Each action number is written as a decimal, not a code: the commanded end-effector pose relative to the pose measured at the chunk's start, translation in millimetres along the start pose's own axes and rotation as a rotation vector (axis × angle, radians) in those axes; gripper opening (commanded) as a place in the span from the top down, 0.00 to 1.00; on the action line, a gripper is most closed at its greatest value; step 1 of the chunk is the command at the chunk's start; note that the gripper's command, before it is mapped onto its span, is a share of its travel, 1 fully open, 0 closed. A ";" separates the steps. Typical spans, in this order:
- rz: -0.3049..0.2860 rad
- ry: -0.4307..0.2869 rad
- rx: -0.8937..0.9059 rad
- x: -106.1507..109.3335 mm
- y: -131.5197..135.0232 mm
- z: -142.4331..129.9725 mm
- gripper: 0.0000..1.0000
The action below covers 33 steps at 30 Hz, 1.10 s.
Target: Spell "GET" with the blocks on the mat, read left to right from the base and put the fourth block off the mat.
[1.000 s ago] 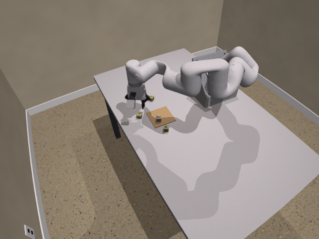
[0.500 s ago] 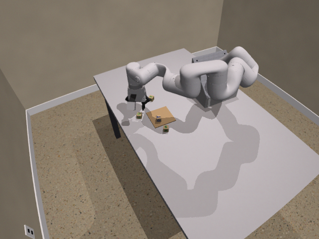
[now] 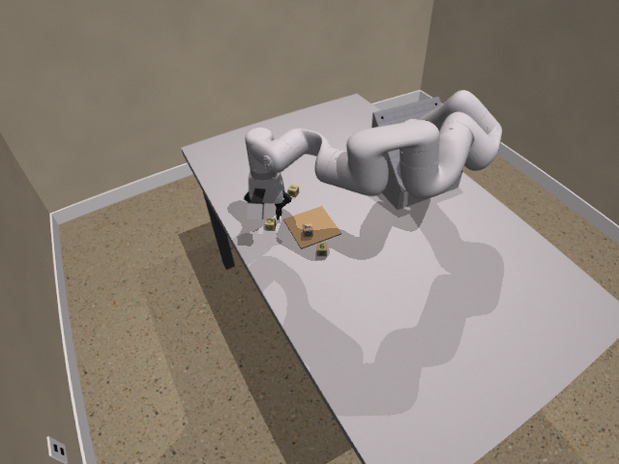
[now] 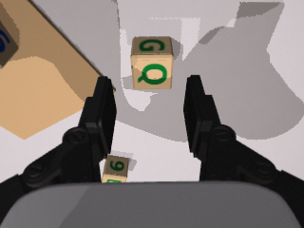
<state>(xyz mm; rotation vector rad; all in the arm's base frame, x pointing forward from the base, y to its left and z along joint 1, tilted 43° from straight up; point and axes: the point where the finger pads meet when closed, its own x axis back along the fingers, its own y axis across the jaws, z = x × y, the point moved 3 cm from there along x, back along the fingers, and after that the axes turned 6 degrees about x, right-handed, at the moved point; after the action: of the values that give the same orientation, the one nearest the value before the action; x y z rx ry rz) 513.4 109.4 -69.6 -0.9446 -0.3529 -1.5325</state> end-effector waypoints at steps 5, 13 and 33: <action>-0.005 0.000 0.000 -4.2 1.6 -0.1 0.47; -0.005 0.000 0.000 -10.9 1.7 0.0 0.47; -0.005 0.000 0.000 -12.8 1.8 0.0 0.47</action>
<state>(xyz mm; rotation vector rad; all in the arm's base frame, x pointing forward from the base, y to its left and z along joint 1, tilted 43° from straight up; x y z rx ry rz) 512.6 119.9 -80.7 -0.9445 -0.3530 -1.5327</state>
